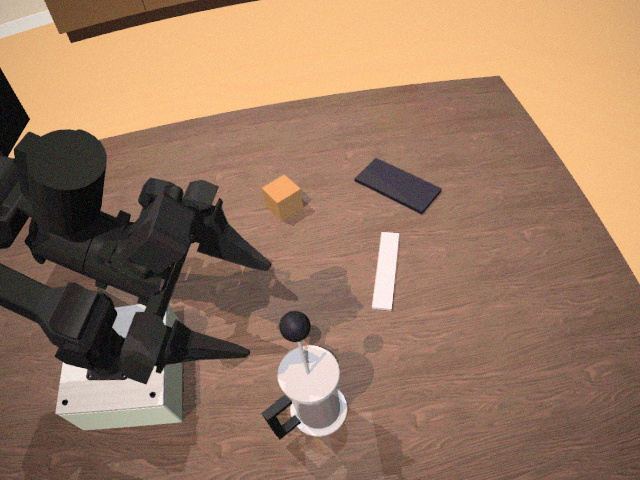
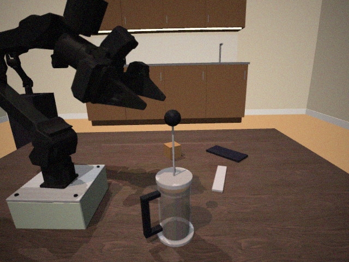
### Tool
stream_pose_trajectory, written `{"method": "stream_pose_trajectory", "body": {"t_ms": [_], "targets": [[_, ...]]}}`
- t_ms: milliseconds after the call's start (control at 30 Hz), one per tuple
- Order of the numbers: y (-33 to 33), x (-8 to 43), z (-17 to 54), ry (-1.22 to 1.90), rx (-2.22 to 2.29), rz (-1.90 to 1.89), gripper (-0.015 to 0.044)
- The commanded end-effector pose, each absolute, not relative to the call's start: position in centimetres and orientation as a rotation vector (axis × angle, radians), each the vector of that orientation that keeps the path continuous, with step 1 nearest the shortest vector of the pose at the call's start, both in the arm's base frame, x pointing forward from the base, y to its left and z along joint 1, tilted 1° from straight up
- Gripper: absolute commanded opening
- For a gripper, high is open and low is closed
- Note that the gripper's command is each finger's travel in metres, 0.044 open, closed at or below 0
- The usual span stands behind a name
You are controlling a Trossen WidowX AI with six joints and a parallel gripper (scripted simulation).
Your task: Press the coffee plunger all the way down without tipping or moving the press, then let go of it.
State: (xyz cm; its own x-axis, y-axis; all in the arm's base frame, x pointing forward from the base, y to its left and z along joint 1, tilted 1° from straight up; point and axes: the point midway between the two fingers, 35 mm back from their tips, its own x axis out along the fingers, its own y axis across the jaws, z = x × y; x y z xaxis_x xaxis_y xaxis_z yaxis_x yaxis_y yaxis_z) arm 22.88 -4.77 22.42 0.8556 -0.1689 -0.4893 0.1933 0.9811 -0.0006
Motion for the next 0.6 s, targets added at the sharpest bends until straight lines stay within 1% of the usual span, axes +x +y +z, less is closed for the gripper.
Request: {"method": "stream_pose_trajectory", "body": {"t_ms": [0,567], "targets": [[-4.9,23.0,21.9,0.499,0.057,-0.197,0.044],[-5.3,25.1,20.8,0.497,0.057,-0.197,0.044]]}}
